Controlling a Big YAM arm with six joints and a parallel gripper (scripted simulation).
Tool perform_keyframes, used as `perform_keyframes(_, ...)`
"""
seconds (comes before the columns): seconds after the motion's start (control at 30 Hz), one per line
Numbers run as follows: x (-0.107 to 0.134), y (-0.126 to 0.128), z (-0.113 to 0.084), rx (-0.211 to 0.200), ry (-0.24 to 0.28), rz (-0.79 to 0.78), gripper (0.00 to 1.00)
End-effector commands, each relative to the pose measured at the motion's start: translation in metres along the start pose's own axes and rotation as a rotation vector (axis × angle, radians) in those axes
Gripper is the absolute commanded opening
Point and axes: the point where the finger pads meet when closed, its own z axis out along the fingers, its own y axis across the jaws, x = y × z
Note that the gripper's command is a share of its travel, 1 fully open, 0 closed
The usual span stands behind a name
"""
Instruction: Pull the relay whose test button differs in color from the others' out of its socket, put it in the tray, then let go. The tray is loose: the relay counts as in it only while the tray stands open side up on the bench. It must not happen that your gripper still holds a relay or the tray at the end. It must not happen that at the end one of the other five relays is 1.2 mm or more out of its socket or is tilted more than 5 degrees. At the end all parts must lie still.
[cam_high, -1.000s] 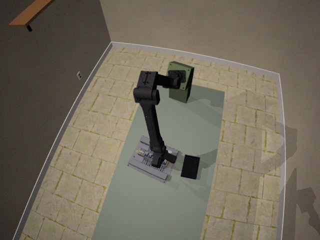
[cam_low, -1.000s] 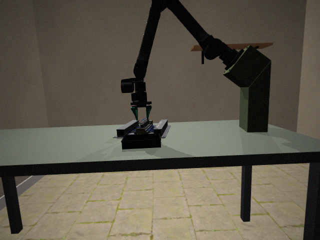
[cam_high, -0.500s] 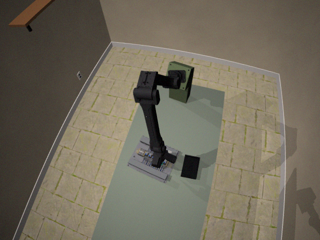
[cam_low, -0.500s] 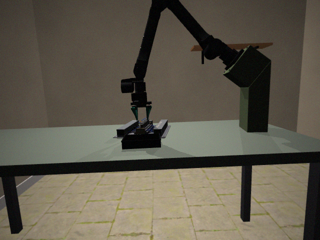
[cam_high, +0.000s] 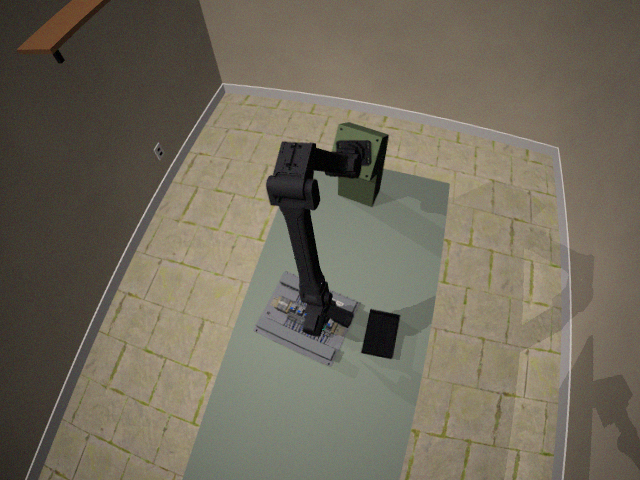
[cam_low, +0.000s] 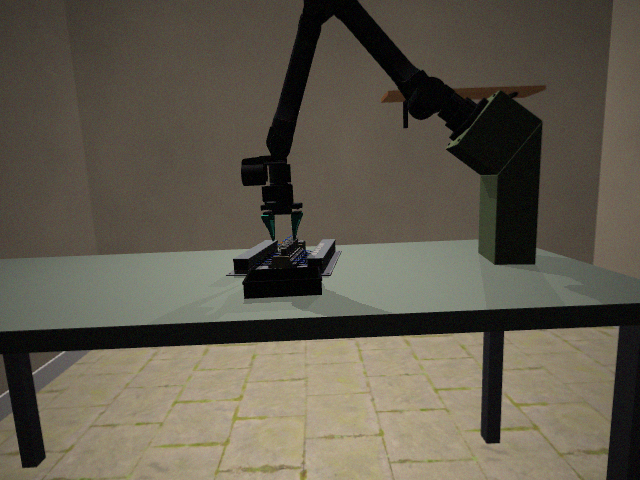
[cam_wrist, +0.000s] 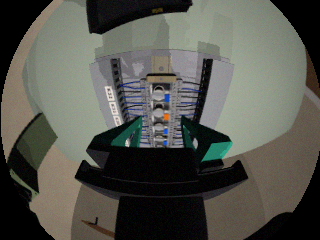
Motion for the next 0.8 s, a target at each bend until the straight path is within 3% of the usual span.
perform_keyframes(0.0,-0.0051,-0.0146,-0.0065,0.028,-0.011,0.001,0.59)
perform_keyframes(0.77,-0.0051,-0.0116,-0.0056,0.023,-0.011,0.000,0.59)
